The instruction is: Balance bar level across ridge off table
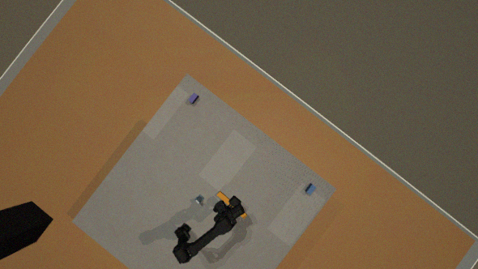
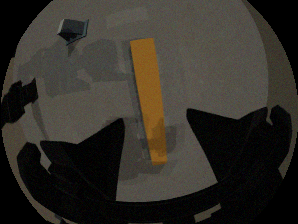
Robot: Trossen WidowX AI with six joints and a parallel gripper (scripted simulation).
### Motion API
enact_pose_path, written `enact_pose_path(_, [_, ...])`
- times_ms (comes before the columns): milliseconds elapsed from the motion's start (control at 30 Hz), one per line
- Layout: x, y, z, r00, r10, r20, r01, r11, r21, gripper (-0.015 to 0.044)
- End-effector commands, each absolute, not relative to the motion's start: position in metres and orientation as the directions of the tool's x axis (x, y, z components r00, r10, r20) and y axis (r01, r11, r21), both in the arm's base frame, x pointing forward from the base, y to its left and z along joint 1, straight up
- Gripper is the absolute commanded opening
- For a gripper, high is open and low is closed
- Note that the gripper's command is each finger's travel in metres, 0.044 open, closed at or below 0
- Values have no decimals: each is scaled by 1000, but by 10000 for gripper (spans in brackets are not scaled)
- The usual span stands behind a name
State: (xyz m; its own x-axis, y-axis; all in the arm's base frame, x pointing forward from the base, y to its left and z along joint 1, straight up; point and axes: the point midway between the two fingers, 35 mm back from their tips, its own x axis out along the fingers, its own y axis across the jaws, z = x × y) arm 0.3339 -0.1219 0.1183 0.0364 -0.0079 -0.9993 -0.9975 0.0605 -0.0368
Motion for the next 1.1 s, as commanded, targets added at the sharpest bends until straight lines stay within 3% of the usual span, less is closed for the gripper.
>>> enact_pose_path(0, [335, -122, 104, 31, -11, -999, -998, 51, -31, 315])
enact_pose_path(1067, [336, -122, 50, 30, -11, -999, -998, 51, -31, 315])
